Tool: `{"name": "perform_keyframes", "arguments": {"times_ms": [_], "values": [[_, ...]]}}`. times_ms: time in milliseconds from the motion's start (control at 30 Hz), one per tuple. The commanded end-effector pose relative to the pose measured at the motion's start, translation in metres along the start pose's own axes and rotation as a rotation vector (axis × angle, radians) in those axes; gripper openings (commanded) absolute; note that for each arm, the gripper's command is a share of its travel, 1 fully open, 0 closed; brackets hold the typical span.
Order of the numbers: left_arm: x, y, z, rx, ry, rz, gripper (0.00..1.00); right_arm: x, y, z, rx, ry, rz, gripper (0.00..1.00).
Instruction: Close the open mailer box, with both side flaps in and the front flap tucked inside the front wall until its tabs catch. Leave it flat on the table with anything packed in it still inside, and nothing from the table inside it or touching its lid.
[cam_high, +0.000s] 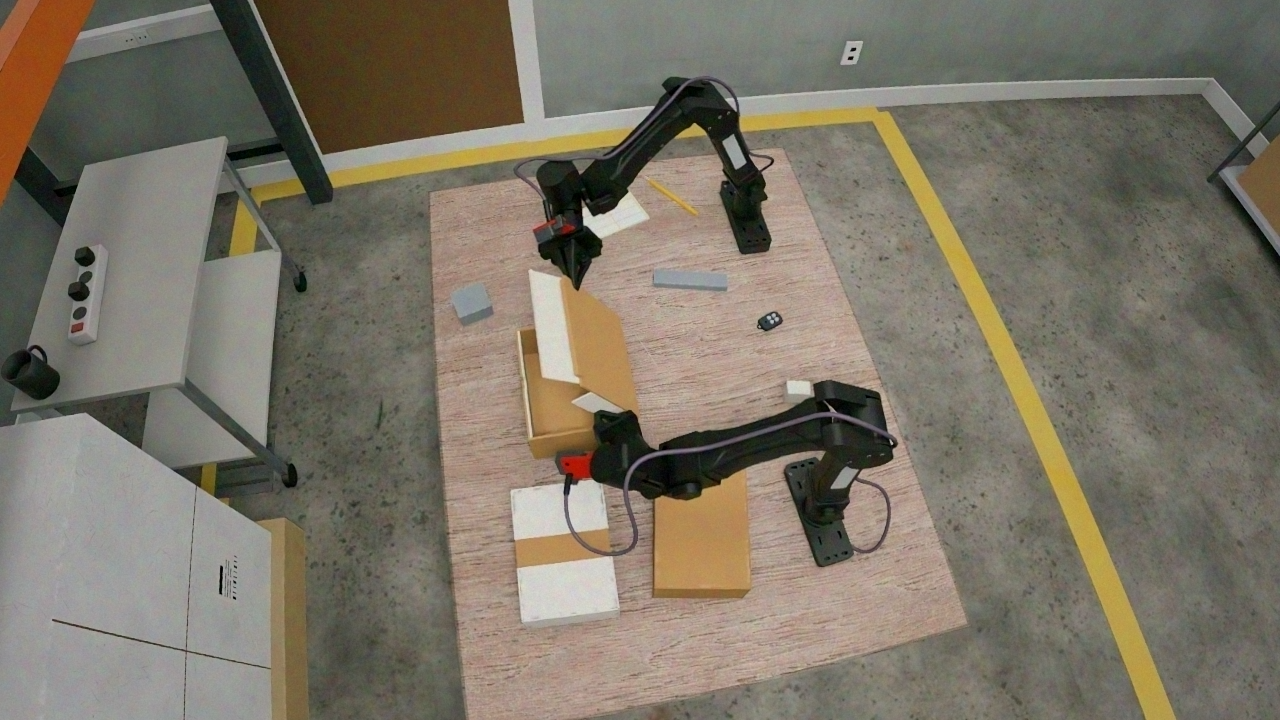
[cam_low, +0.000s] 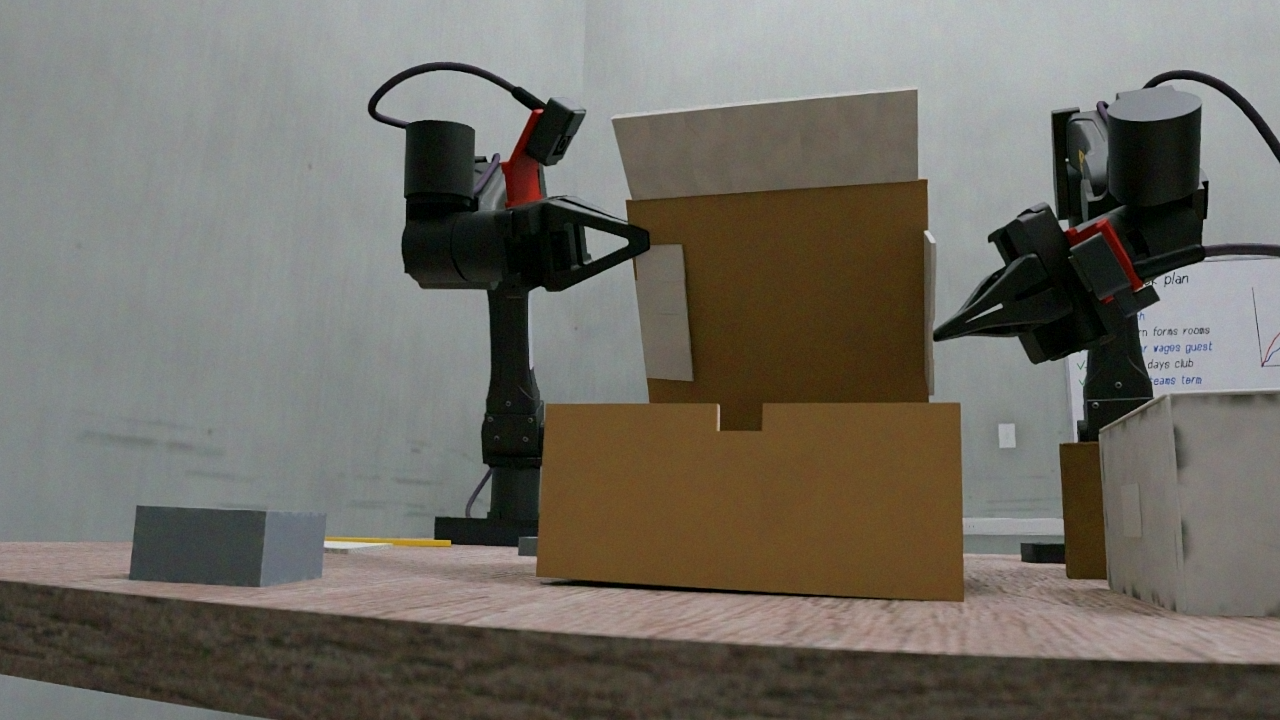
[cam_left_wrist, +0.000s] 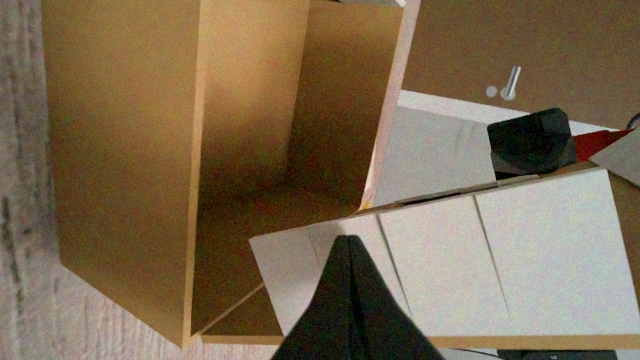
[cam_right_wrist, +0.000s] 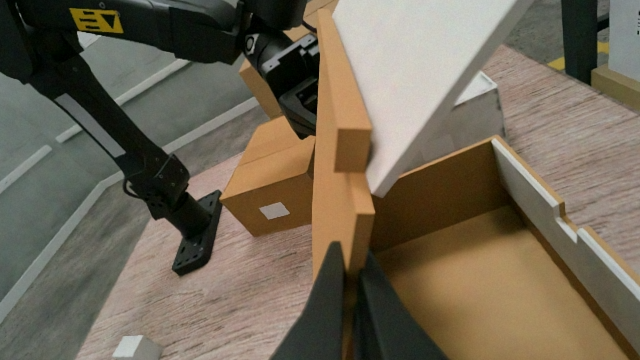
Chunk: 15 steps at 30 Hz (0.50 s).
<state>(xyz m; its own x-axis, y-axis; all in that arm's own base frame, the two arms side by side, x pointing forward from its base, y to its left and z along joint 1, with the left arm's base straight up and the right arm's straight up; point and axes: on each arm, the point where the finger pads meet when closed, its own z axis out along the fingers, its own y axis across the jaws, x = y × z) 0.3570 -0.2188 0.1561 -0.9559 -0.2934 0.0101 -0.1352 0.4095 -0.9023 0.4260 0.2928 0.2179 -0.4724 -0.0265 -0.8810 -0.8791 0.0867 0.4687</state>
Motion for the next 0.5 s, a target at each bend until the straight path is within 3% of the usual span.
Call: {"name": "perform_keyframes", "arguments": {"times_ms": [0,200,300,467], "values": [[0.000,-0.023,0.011,0.039,0.021,0.056,0.01,-0.009,0.003,0.008,-0.006,-0.006,-0.059,0.01],[0.009,-0.039,-0.003,0.057,0.017,0.100,0.01,-0.009,0.003,0.008,-0.005,-0.006,-0.060,0.01],[0.022,-0.010,-0.003,0.021,0.044,0.039,0.01,-0.008,0.003,0.008,-0.005,-0.004,-0.054,0.01],[0.013,-0.016,-0.017,0.034,0.017,0.051,0.01,-0.006,0.002,0.008,-0.004,-0.002,-0.048,0.01]]}}
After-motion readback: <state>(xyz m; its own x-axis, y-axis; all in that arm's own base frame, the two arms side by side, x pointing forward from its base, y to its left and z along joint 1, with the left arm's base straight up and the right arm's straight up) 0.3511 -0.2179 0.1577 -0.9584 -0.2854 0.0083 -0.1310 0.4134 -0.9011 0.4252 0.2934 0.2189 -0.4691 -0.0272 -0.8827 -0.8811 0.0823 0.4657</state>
